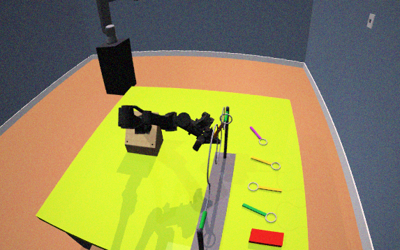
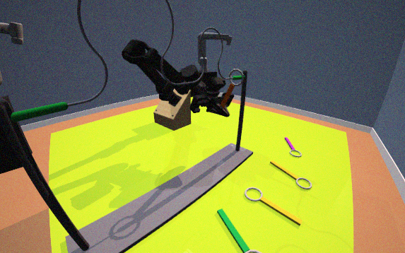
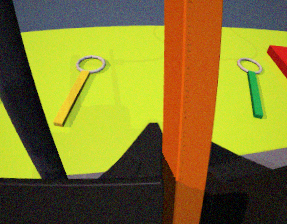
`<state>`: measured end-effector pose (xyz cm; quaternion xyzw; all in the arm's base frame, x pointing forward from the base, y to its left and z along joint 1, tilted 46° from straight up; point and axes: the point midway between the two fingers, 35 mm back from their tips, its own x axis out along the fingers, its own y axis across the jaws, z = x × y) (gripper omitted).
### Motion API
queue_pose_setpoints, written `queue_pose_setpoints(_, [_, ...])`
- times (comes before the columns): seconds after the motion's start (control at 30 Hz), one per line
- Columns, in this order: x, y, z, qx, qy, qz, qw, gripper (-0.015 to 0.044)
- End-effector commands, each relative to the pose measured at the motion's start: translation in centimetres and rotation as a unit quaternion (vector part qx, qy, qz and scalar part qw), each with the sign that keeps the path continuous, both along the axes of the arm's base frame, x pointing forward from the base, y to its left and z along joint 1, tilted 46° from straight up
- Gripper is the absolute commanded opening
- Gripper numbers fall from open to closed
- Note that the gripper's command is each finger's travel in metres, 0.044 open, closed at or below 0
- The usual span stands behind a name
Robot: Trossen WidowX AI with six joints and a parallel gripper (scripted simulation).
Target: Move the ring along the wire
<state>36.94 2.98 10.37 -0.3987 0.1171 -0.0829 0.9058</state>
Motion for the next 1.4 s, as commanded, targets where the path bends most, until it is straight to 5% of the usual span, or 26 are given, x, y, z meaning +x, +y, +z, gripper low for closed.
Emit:
queue_pose_setpoints(0.0, [0.0, -0.1, -0.3, 0.002, 0.000, -0.003, 1.000, -0.0150])
queue_pose_setpoints(0.93, [0.2, -1.1, -1.3, 0.002, 0.000, -0.003, 1.000, -0.0150])
queue_pose_setpoints(1.37, [-0.2, -1.0, -1.1, 0.003, -0.001, -0.005, 1.000, 0.0160])
